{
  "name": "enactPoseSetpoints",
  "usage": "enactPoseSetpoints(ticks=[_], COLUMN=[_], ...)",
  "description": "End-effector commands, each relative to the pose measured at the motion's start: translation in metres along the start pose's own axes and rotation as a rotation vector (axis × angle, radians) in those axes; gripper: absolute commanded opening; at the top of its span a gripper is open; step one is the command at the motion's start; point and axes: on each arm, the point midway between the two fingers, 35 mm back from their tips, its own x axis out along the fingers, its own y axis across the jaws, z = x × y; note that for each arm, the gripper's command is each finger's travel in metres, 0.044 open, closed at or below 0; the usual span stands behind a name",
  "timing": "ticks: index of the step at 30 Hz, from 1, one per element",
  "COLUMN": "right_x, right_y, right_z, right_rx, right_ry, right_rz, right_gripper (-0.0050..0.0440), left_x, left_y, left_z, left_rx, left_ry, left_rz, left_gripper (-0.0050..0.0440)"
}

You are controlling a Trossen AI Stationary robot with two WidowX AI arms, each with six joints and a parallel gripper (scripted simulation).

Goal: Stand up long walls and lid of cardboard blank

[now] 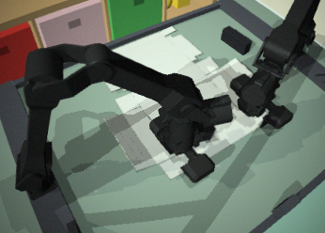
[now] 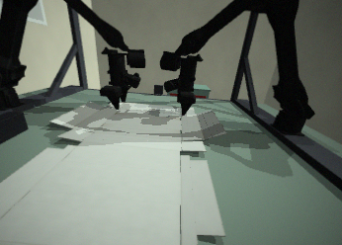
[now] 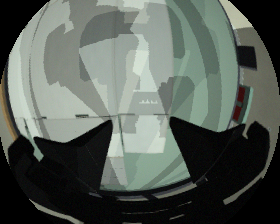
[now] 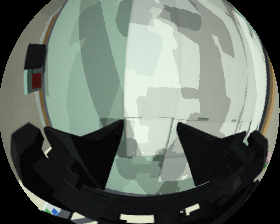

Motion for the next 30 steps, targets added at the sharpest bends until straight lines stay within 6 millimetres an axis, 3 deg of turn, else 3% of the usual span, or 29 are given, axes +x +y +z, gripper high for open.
enactPoseSetpoints(ticks=[1, 30], right_x=[-0.002, 0.008], right_y=[0.001, 0.001], right_z=[0.003, 0.003], right_rx=[-0.003, -0.003], right_ry=[-0.018, -0.018], right_rz=[0.009, 0.009], right_gripper=[0.0325, 0.0325], left_x=[0.0, 0.01], left_y=[-0.002, -0.001], left_z=[0.004, 0.004], left_rx=[0.003, 0.003], left_ry=[-0.016, -0.016], left_rz=[-0.009, -0.009], left_gripper=[0.0333, 0.0333])
